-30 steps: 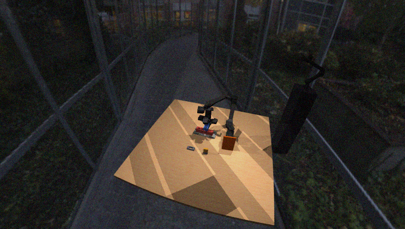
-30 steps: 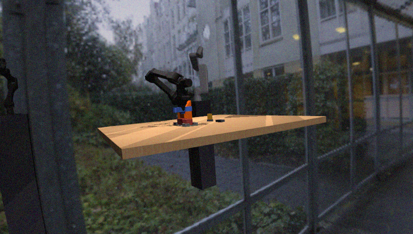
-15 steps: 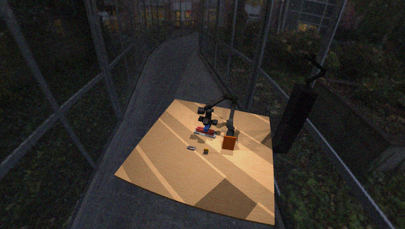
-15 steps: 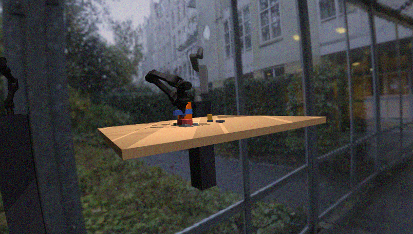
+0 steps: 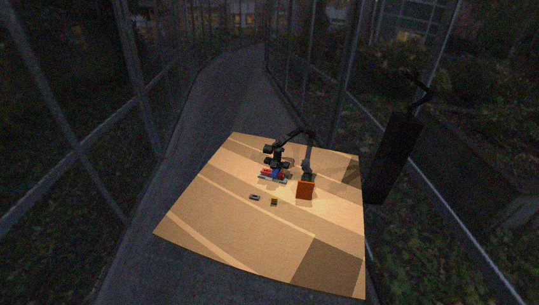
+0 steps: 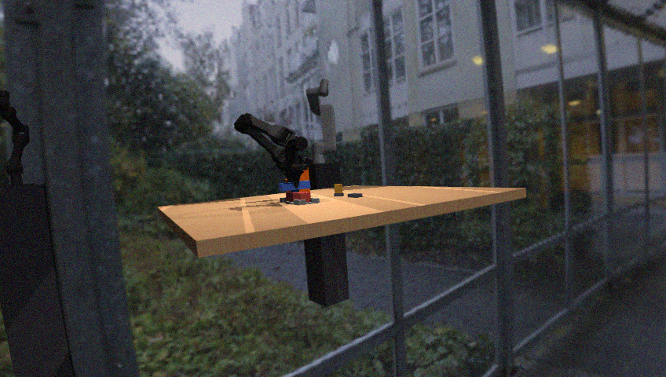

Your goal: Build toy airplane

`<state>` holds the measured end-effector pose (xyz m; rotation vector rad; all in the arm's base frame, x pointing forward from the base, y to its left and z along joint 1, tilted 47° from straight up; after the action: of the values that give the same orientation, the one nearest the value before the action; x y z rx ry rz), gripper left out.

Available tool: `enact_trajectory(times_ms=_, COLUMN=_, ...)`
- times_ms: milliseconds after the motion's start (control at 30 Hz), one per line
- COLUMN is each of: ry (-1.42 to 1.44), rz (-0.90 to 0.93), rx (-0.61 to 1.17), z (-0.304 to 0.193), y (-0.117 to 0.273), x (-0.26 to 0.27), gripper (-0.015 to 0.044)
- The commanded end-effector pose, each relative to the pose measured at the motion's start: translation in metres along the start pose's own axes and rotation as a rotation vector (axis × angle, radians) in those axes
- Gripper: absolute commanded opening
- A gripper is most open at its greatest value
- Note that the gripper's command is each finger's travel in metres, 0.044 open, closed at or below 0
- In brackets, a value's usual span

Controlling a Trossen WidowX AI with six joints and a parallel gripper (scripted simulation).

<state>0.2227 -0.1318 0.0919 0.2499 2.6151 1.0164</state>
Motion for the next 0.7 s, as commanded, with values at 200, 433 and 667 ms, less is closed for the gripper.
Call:
enact_trajectory(times_ms=200, ry=0.0, rz=0.0, rx=0.0, z=0.0, y=-0.0004, x=0.0001, gripper=0.0136)
enact_trajectory(times_ms=433, ry=0.0, rz=0.0, rx=0.0, z=0.0, y=-0.0004, x=0.0001, gripper=0.0109)
enact_trajectory(times_ms=667, ry=0.0, rz=0.0, rx=0.0, z=0.0, y=-0.0004, x=0.0001, gripper=0.0293)
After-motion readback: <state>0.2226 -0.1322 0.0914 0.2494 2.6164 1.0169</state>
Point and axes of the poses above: the point midway between the two fingers, 35 mm back from their tips, its own y axis back along the fingers, its own x axis across the jaws, z = x × y, the point moved 1 cm from there along y, back along the fingers, and after that the axes turned 9 degrees about -y, right-handed, at the moved point
